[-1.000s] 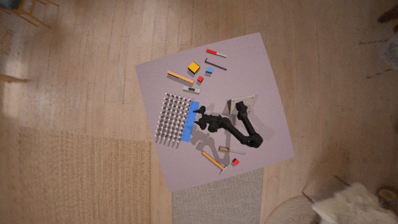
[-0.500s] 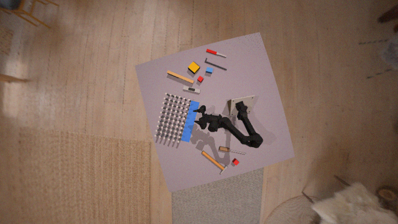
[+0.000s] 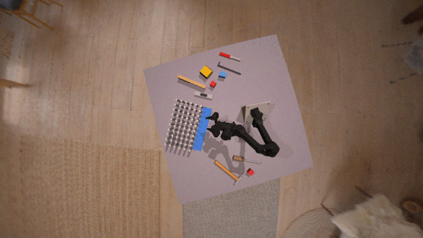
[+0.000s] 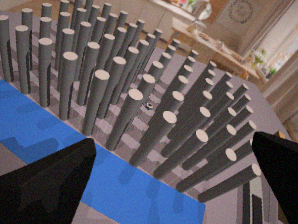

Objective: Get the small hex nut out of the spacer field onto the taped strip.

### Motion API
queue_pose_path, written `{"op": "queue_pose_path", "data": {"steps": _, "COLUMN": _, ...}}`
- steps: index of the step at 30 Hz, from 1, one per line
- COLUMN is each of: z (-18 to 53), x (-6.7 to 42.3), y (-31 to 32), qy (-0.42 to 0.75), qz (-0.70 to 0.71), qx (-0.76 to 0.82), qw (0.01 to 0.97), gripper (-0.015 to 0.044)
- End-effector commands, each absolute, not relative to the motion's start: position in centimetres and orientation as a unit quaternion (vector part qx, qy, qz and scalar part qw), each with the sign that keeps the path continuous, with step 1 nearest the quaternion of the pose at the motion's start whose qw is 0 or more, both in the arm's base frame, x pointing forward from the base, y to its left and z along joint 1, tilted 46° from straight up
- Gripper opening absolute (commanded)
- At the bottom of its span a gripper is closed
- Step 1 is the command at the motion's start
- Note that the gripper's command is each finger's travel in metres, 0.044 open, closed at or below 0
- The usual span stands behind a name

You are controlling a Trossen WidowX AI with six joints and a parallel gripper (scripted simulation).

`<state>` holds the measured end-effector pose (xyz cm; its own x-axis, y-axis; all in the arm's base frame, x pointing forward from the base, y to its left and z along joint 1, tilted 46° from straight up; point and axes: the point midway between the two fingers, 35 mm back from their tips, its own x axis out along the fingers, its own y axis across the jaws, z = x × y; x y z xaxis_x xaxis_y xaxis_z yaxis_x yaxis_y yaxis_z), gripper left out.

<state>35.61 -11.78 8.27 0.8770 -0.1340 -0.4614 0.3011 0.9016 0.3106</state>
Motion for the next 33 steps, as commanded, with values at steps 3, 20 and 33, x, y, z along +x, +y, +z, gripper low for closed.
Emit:
{"op": "queue_pose_path", "data": {"steps": 3, "z": 10.7, "x": 38.4, "y": -6.3, "qy": 0.263, "qz": 0.019, "qx": 0.032, "qw": 0.964, "gripper": 0.0440}}
{"op": "queue_pose_path", "data": {"steps": 20, "z": 19.3, "x": 36.8, "y": 10.1, "qy": 0.201, "qz": 0.393, "qx": -0.377, "qw": 0.814, "gripper": 0.0440}}
{"op": "queue_pose_path", "data": {"steps": 33, "z": 26.3, "x": 28.4, "y": 18.7, "qy": 0.014, "qz": 0.581, "qx": -0.562, "qw": 0.589, "gripper": 0.0440}}
